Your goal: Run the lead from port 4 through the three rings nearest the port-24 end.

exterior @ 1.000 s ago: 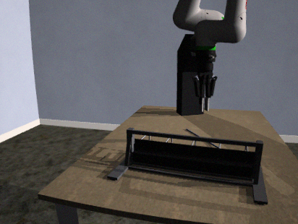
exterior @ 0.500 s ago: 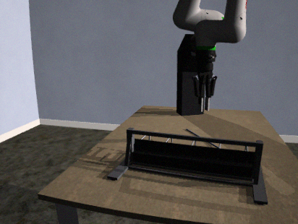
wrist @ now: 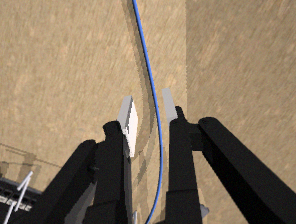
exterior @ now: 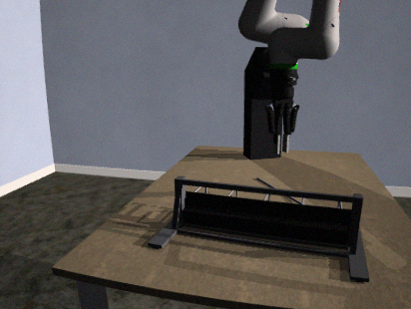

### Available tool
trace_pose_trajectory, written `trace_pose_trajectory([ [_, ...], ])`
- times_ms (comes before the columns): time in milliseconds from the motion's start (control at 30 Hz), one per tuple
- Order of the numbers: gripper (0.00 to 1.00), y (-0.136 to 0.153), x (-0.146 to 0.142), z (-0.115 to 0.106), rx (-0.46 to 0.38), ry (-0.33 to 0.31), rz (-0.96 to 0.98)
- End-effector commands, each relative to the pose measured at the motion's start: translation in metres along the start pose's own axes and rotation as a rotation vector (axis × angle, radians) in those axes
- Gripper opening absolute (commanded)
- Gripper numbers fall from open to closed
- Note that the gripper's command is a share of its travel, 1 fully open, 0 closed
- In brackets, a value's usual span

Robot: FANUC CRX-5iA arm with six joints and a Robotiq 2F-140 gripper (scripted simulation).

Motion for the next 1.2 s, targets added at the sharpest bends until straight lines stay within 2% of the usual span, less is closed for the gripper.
trace_pose_trajectory([
  [0, 0.20, 0.000, 0.000, 0.000, 0.000, 0.000, 0.000],
  [367, 0.20, 0.000, 0.000, 0.006, 0.006, 0.000, 0.001],
  [767, 0.20, 0.000, 0.000, 0.025, 0.006, 0.000, 0.001],
  [1167, 0.20, -0.001, 0.000, 0.069, 0.006, 0.000, 0.001],
])
Point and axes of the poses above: the point where the finger pads meet when closed, its own z axis out along the fingers, its own x axis across the jaws, y = z × x, the point moved 9 cm from there along -z, back along the fingers, and after that the axes turned 10 degrees about -z, right-handed, at the moved point
